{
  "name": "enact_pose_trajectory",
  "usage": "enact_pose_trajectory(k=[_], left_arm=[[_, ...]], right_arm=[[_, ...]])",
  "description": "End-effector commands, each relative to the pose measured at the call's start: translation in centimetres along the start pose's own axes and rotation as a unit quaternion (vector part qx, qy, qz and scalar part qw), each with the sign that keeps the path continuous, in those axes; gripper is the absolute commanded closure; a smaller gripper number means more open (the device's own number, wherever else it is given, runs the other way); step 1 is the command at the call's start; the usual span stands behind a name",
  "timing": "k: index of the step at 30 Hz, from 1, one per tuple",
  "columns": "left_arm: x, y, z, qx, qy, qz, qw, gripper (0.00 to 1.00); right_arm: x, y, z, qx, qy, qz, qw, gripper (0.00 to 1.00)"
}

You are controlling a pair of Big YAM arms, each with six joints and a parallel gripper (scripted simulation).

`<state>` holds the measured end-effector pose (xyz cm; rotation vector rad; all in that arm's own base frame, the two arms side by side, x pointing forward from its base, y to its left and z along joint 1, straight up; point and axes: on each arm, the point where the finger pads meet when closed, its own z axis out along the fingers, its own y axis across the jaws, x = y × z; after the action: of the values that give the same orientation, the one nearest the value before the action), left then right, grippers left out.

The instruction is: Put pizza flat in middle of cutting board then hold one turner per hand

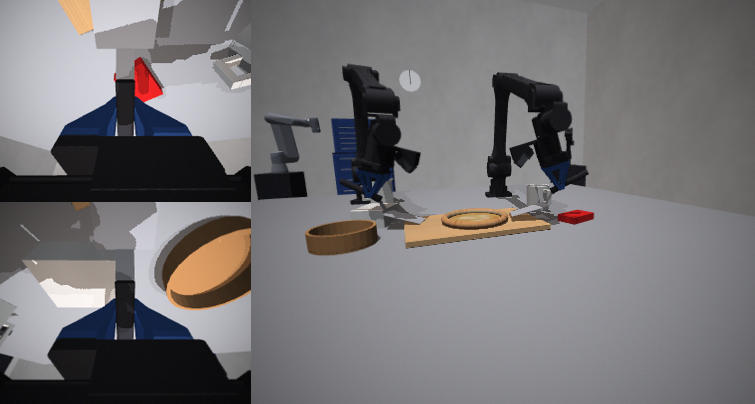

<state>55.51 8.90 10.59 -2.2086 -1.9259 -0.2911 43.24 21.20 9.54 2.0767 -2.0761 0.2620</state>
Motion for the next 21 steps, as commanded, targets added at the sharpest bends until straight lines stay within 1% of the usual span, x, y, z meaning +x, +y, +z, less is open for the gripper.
enact_pose_trajectory(k=[1,3,4,5,6,7,8,9,11,14,17,18,20,21], left_arm=[[2.4,2.5,-5.3,-0.052,0.009,-0.014,0.999,0.94],[2.4,2.5,-5.3,-0.052,0.009,-0.014,0.999,0.94],[1.8,1.9,-4.3,-0.036,0.006,-0.01,0.999,0.94],[1.8,1.1,-4.0,-0.03,0.004,-0.007,1.0,0.94],[1.4,0.1,-3.4,-0.02,0.002,-0.004,1.0,0.94],[2.4,1.8,-5.6,-0.042,0.007,-0.011,0.999,0.94],[2.7,1.8,-6.6,-0.048,0.008,-0.013,0.999,0.94],[2.4,1.8,-5.3,-0.03,0.004,-0.01,0.999,0.94],[3.0,1.7,-7.6,-0.045,0.008,-0.015,0.999,0.94],[3.5,1.8,-9.0,-0.049,0.009,-0.017,0.999,0.94],[3.8,1.8,-10.2,-0.051,0.009,-0.018,0.998,0.94],[3.5,2.2,-8.9,-0.048,0.009,-0.017,0.999,0.94],[3.5,2.2,-8.9,-0.048,0.009,-0.017,0.999,0.94],[2.3,0.9,-6.5,-0.035,0.006,-0.011,0.999,0.94]], right_arm=[[-0.1,-2.3,-5.5,0.045,-0.028,0.005,0.999,0.94],[-0.1,-2.3,-5.5,0.045,-0.028,0.005,0.999,0.94],[-0.2,-2.4,-5.5,0.037,-0.023,0.006,0.999,0.94],[-0.1,-2.3,-6.5,0.043,-0.027,0.004,0.999,0.94],[-0.1,-2.3,-7.1,0.049,-0.031,0.009,0.998,0.94],[0.0,-2.1,-7.4,0.048,-0.031,0.008,0.998,0.94],[0.2,-1.9,-7.5,0.045,-0.03,0.007,0.998,0.94],[0.4,-1.5,-7.5,0.042,-0.028,0.007,0.999,0.94],[0.5,-1.7,-8.6,0.046,-0.031,0.011,0.998,0.94],[0.7,-1.8,-9.2,0.043,-0.029,0.014,0.999,0.94],[0.9,-1.6,-10.3,0.045,-0.031,0.011,0.998,0.94],[1.0,-1.4,-9.9,0.042,-0.029,0.009,0.999,0.94],[1.0,-1.4,-9.9,0.042,-0.029,0.009,0.999,0.94],[1.2,-1.7,-10.2,0.04,-0.028,0.009,0.999,0.94]])
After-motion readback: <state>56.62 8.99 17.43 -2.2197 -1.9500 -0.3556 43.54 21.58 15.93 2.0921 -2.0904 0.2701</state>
